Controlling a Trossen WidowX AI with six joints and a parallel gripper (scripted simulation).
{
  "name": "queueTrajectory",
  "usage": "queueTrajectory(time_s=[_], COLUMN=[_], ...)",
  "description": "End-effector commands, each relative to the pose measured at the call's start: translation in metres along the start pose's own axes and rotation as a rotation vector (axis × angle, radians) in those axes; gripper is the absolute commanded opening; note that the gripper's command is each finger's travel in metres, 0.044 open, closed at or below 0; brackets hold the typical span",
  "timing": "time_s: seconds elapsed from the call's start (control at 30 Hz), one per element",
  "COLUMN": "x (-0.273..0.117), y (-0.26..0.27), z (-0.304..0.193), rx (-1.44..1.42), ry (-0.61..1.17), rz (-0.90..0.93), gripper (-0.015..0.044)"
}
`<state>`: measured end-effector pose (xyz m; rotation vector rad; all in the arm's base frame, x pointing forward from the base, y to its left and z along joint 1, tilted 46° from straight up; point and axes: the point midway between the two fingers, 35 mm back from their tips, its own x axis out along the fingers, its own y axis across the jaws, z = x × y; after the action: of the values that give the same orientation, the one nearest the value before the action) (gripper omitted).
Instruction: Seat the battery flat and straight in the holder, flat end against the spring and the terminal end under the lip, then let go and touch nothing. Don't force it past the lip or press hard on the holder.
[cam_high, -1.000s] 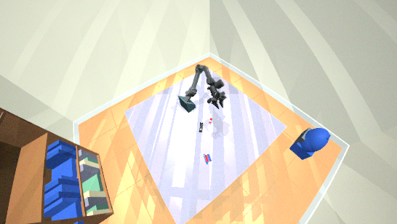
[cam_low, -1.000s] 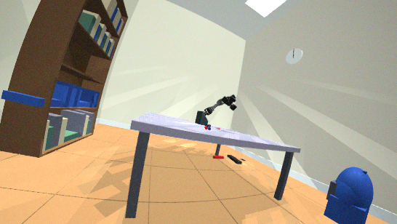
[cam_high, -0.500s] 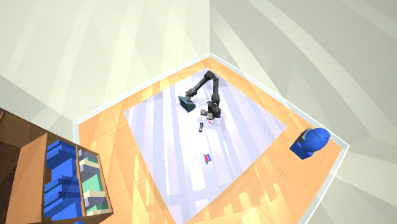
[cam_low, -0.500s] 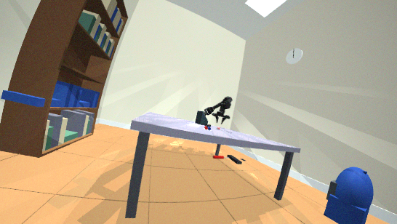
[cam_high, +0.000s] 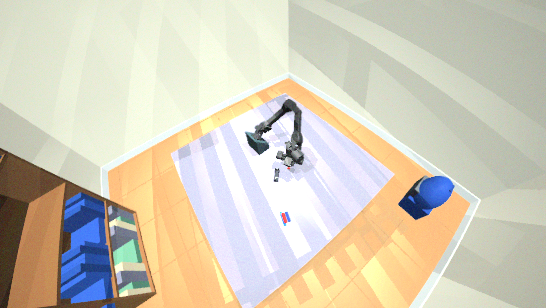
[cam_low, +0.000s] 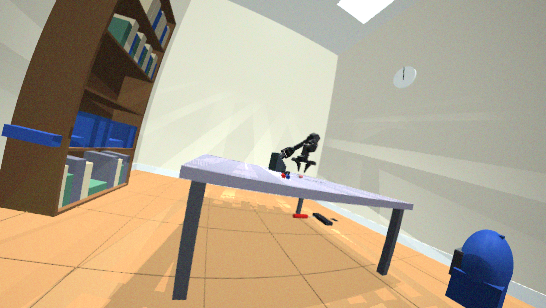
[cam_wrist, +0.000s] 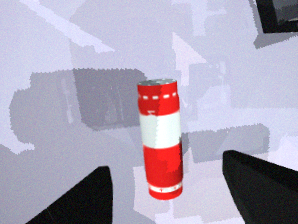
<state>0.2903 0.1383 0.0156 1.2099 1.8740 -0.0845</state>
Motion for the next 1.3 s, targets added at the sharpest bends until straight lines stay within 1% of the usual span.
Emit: queueTrajectory(time_s=[0.0, 0.77, 0.9, 1.17, 1.27], x=[0.006, 0.041, 0.041, 0.041, 0.039], y=[-0.001, -0.001, -0.001, -0.001, -0.001], z=[-0.001, -0.002, -0.002, -0.002, -0.002], rx=[0.007, 0.007, 0.007, 0.007, 0.007], ry=[0.007, 0.01, 0.01, 0.01, 0.009], rz=[0.001, 0.003, 0.003, 0.003, 0.003], gripper=[0.0225, 0.0225, 0.012, 0.0067, 0.0063])
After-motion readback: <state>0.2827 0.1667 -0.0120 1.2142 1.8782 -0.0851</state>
